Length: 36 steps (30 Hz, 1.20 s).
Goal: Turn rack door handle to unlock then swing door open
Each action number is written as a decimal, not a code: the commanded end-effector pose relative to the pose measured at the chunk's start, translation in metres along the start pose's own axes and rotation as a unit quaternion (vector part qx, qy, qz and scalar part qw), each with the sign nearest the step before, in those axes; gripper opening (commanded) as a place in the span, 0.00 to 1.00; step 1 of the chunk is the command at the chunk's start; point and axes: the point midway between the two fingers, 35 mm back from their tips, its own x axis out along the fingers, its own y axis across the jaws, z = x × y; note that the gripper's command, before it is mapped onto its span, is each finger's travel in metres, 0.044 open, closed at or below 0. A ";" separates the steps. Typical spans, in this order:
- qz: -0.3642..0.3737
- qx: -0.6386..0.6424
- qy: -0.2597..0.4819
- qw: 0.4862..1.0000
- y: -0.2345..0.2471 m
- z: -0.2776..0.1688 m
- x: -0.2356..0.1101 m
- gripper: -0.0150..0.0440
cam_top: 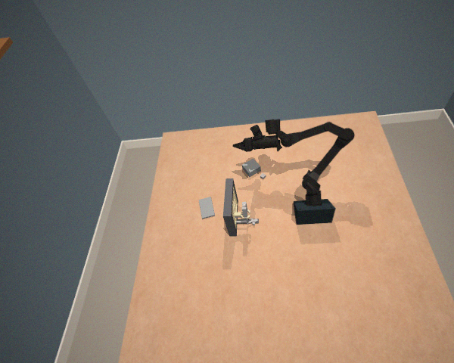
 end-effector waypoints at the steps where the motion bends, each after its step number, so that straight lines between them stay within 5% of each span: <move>1: 0.000 0.001 0.002 1.000 0.000 -0.001 0.001 0.89; 4: 0.004 0.015 0.033 0.999 0.007 -0.010 0.009 0.76; 20: 0.006 0.069 0.240 0.968 0.059 -0.076 0.042 0.76; 36: -0.038 0.045 0.414 0.908 0.110 -0.137 0.041 0.76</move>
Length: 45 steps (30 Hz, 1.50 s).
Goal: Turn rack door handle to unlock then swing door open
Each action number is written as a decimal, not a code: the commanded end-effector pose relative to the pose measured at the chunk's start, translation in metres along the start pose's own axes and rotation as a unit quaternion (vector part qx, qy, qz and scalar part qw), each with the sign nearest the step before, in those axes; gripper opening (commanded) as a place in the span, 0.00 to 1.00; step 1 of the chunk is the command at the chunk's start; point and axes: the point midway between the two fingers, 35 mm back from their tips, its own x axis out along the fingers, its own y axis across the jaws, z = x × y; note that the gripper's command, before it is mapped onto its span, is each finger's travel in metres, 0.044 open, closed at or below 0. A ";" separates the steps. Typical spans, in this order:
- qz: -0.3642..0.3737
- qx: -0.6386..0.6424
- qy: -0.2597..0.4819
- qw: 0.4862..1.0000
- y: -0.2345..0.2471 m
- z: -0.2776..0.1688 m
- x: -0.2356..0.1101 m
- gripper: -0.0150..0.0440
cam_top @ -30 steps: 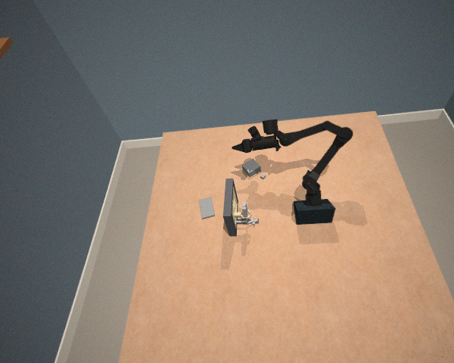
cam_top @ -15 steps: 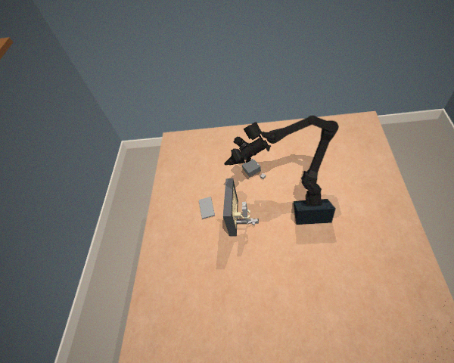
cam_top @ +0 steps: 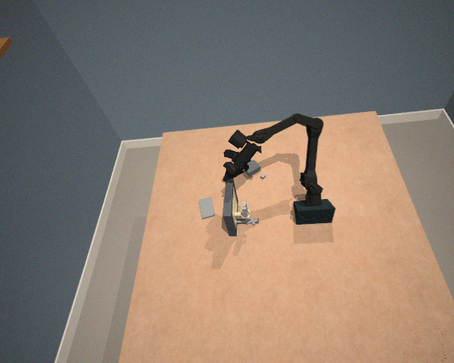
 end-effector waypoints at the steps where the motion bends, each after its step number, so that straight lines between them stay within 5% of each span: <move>1: -0.020 -0.005 0.034 0.999 0.011 -0.010 0.006 0.76; 19: -0.138 -0.076 0.171 0.973 0.051 -0.072 0.022 0.76; 33: -0.166 -0.096 0.189 0.963 0.057 -0.083 0.022 0.76; 45: -0.261 -0.175 0.220 0.924 0.077 -0.114 0.016 0.76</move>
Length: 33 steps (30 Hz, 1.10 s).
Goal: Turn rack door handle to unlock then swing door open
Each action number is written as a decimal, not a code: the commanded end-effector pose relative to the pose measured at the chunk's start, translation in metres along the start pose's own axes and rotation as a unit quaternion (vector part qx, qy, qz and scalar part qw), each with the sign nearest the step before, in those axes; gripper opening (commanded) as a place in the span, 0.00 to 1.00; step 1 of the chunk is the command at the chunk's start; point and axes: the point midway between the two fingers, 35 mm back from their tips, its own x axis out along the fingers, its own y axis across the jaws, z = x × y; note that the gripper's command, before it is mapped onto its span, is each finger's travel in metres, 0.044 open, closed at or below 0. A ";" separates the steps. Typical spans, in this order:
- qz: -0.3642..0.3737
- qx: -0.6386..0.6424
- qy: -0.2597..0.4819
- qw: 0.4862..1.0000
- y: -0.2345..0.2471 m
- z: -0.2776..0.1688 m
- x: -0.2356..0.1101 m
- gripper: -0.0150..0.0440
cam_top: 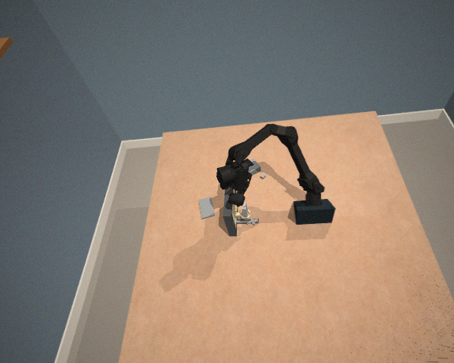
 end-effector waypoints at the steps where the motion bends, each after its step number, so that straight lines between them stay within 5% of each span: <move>1: -0.034 -0.020 0.000 0.999 0.009 -0.005 -0.006 0.76; 10: -0.115 -0.071 -0.002 0.991 0.025 -0.021 -0.014 0.76; 33: -0.115 -0.081 0.027 0.990 0.019 -0.021 0.017 0.76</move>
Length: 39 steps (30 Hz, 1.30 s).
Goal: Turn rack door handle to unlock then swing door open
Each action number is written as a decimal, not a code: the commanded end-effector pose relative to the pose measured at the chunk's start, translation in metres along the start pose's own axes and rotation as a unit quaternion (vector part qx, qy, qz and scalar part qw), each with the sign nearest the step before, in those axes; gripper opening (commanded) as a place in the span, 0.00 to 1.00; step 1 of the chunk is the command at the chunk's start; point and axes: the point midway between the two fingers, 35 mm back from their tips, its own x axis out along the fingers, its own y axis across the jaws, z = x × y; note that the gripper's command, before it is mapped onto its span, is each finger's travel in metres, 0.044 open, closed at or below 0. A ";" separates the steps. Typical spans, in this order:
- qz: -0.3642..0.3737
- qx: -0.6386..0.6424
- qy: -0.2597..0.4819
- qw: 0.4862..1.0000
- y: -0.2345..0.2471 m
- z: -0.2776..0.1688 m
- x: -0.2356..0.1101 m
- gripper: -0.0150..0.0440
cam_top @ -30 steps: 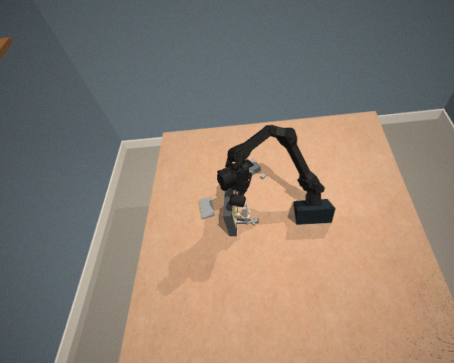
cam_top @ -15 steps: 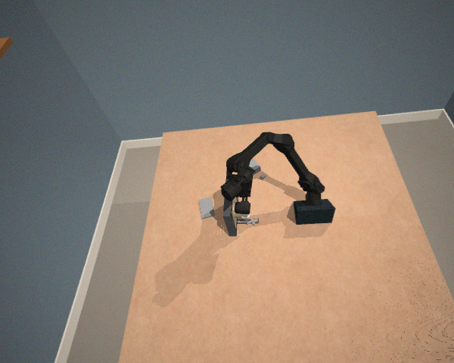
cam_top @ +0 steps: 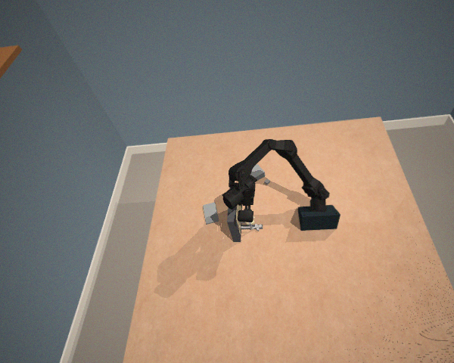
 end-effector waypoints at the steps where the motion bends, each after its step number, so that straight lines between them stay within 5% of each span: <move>1: 0.001 -0.006 0.009 1.000 0.001 -0.002 0.008 0.76; 25: 0.007 -0.021 0.040 0.999 0.000 -0.004 0.044 0.76; 32: 0.007 -0.021 0.040 0.999 0.000 -0.004 0.044 0.45; 39: 0.007 -0.021 0.040 0.999 0.000 -0.004 0.044 0.37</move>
